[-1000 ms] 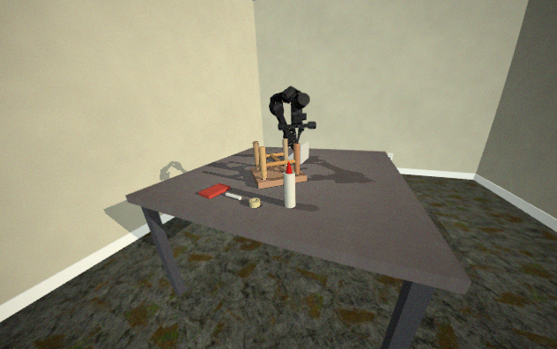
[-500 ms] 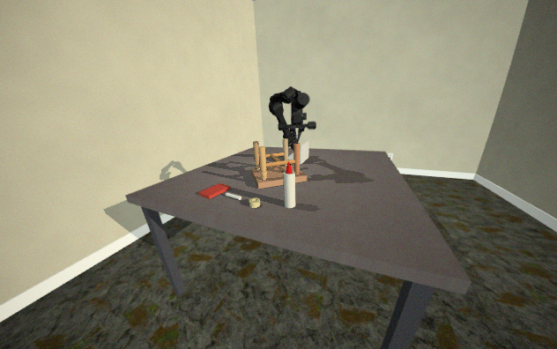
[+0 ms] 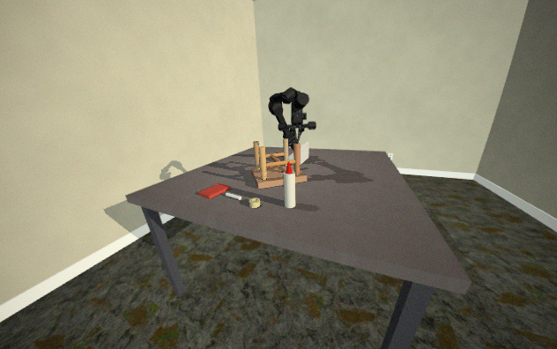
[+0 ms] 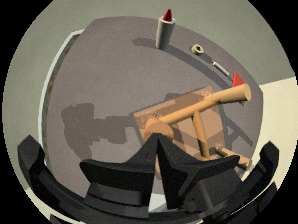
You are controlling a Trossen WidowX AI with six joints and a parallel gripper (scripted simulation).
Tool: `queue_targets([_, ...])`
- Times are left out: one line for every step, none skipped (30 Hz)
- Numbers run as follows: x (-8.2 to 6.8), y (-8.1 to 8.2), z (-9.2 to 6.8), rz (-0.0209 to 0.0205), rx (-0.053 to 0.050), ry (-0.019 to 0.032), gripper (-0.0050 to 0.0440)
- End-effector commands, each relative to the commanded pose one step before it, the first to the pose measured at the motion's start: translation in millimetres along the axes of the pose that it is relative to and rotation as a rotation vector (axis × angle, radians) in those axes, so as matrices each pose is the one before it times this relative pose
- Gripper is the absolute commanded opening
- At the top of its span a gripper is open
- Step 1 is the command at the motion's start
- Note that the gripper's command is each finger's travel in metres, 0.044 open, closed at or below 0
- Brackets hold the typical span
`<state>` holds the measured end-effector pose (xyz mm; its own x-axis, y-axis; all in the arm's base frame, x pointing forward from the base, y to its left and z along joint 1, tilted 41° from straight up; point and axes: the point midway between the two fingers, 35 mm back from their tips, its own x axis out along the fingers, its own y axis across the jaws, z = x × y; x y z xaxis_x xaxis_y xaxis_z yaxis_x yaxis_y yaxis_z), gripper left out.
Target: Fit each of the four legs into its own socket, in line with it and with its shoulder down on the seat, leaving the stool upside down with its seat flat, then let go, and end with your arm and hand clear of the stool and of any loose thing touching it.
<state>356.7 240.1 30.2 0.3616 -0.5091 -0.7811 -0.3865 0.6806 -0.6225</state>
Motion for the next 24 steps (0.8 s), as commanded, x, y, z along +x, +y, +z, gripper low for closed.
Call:
queue_targets([22.65, -3.94, -9.74, -0.00772, -0.0066, 0.05898, 0.0000])
queue_targets([0.00, 0.00, 0.00, 0.00000, 0.0000, 0.00000, 0.0000])
queue_targets([0.00, 0.00, 0.00, 0.00000, 0.0000, 0.00000, 0.0000])
queue_targets([0.00, 0.00, 0.00, 0.00000, 0.0000, 0.00000, 0.0000])
queue_targets([0.00, 0.00, 0.00, 0.00000, 0.0000, 0.00000, 0.0000])
queue_targets([0.00, 0.00, 0.00, 0.00000, 0.0000, 0.00000, 0.0000])
queue_targets([0.06, 0.00, -0.01, 0.00000, 0.0000, 0.00000, 0.0000])
queue_targets([0.11, 0.00, -0.03, 0.00000, 0.0000, 0.00000, 0.0000])
queue_targets([0.13, 0.00, -0.03, 0.00000, 0.0000, 0.00000, 0.0000])
queue_targets([0.13, 0.00, -0.03, 0.00000, 0.0000, 0.00000, 0.0000])
queue_targets([0.13, 0.00, -0.03, 0.00000, 0.0000, 0.00000, 0.0000])
queue_targets([0.13, 0.00, -0.03, 0.00000, 0.0000, 0.00000, 0.0000])
queue_targets([0.13, 0.00, -0.03, 0.00000, 0.0000, 0.00000, 0.0000])
queue_targets([0.13, 0.00, -0.03, 0.00000, 0.0000, 0.00000, 0.0000])
queue_targets([0.13, 0.00, -0.03, 0.00000, 0.0000, 0.00000, 0.0000])
queue_targets([0.00, 0.00, 0.00, 0.00000, 0.0000, 0.00000, 0.0000])
queue_targets([0.00, 0.00, 0.00, 0.00000, 0.0000, 0.00000, 0.0000])
queue_targets([0.13, 0.00, -0.03, 0.00000, 0.0000, 0.00000, 0.0000])
queue_targets([0.13, 0.00, -0.03, 0.00000, 0.0000, 0.00000, 0.0000])
queue_targets([0.13, 0.00, -0.03, 0.00000, 0.0000, 0.00000, 0.0000])
queue_targets([0.13, 0.00, -0.03, 0.00000, 0.0000, 0.00000, 0.0000])
queue_targets([0.13, 0.00, -0.03, 0.00000, 0.0000, 0.00000, 0.0000])
queue_targets([0.13, 0.00, -0.03, 0.00000, 0.0000, 0.00000, 0.0000])
queue_targets([0.13, 0.00, -0.03, 0.00000, 0.0000, 0.00000, 0.0000])
